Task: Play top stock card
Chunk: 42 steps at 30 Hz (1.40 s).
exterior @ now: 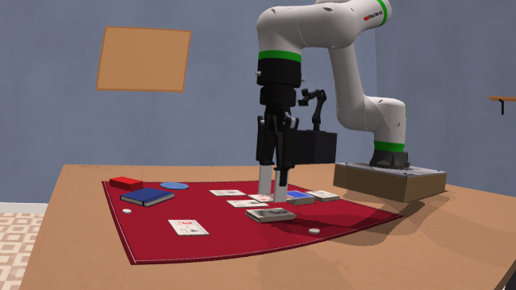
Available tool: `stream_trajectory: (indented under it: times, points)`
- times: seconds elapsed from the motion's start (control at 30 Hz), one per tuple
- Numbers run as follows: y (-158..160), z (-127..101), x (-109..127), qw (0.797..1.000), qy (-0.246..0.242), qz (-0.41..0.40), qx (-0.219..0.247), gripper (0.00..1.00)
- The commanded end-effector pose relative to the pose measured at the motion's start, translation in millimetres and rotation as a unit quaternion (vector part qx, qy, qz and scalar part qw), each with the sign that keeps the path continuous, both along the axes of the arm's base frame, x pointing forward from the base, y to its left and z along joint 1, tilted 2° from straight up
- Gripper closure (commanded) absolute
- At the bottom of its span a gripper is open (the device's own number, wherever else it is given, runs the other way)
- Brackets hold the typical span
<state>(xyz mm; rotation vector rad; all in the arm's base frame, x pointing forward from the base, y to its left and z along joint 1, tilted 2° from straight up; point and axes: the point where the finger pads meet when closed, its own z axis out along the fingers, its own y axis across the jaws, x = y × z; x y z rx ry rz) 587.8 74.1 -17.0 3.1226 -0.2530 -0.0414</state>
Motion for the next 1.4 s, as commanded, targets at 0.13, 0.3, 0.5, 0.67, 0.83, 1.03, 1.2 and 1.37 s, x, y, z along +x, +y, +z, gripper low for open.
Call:
stream_trajectory:
  times: [0.13,0.3,0.5,0.67,0.83,1.03,1.2,1.37]
  points:
    - [0,-10,0,1.0,0.0,0.0,0.0,0.59]
    - [0,-19,0,1.0,0.0,0.0,0.0,0.59]
    - [0,-23,0,1.0,0.0,0.0,0.0,0.59]
    - [0,-26,-1,1.0,0.0,0.0,0.0,0.59]
    - [0,-26,-1,1.0,0.0,0.0,0.0,0.59]
    - [0,-26,-1,1.0,0.0,0.0,0.0,0.59]
    - [0,-27,-1,1.0,0.0,0.0,0.0,0.59]
    - [0,-30,-1,1.0,0.0,0.0,0.0,0.59]
